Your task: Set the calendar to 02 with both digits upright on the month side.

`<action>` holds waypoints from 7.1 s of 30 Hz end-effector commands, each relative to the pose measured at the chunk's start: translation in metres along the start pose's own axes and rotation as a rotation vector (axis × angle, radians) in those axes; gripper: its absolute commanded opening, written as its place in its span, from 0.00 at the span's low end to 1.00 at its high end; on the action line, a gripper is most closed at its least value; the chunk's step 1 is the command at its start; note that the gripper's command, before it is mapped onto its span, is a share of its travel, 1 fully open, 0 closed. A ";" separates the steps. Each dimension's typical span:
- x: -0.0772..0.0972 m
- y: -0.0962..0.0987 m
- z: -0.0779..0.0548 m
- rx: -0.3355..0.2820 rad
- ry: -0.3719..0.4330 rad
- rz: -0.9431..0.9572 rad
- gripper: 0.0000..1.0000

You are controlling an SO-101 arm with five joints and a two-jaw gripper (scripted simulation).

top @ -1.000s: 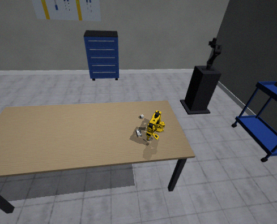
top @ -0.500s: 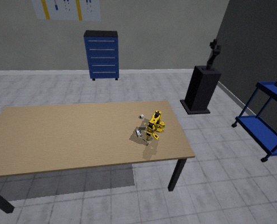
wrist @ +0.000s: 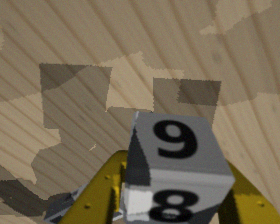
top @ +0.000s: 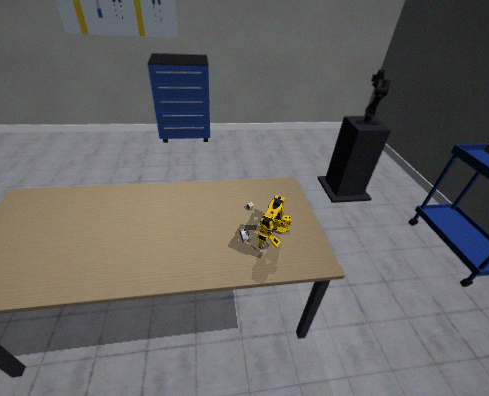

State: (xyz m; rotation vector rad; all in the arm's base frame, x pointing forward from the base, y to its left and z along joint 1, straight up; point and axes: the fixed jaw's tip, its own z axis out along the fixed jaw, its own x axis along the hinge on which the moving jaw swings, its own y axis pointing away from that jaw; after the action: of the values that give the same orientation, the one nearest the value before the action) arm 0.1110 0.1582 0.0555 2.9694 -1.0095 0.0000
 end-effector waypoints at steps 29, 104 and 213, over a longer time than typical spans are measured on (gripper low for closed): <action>-0.003 -0.008 0.004 0.057 -0.004 -0.008 0.00; -0.003 -0.010 0.031 0.057 -0.004 -0.008 0.00; -0.003 -0.012 0.013 0.057 -0.004 -0.008 0.36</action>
State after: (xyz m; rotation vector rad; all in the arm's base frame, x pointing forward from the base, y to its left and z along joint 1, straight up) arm 0.1119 0.1594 0.0213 2.9573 -1.0054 -0.0058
